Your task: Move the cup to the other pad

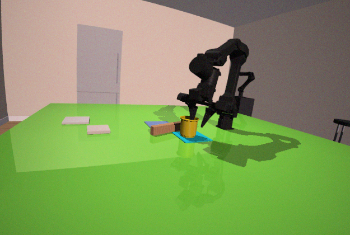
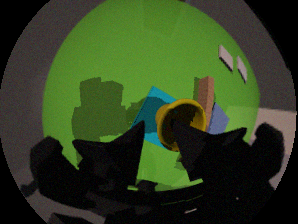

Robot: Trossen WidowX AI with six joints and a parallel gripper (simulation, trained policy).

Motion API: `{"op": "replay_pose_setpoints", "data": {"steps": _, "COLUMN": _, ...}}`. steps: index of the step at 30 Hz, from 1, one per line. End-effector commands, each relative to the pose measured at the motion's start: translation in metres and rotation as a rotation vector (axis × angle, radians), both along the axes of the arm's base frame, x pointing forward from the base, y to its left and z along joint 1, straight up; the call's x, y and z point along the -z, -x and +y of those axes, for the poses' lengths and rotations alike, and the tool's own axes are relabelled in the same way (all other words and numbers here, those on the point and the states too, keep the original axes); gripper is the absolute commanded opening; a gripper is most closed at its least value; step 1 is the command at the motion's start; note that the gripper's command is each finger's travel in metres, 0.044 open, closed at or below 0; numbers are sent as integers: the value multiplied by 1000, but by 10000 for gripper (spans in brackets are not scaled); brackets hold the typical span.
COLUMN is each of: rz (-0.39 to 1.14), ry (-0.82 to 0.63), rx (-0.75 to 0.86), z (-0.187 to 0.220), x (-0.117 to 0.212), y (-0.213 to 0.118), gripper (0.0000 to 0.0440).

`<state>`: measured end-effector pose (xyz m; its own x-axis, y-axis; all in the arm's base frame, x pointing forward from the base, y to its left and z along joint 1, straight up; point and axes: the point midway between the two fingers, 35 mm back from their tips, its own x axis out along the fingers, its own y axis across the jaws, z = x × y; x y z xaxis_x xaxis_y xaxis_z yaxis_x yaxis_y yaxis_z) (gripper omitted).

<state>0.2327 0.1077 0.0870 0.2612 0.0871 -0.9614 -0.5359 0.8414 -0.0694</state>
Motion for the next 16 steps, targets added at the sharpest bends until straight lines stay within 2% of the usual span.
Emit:
{"op": "replay_pose_setpoints", "data": {"steps": 1, "rz": -1, "ry": -18, "rx": 7, "z": -1, "x": -4, "y": 5, "gripper": 200}}
{"op": "replay_pose_setpoints", "data": {"steps": 13, "rz": -72, "ry": -79, "rx": 28, "z": -3, "x": -33, "y": 9, "gripper": 260}}
{"op": "replay_pose_setpoints", "data": {"steps": 16, "rz": -98, "ry": -93, "rx": 31, "z": -4, "x": -43, "y": 8, "gripper": 288}}
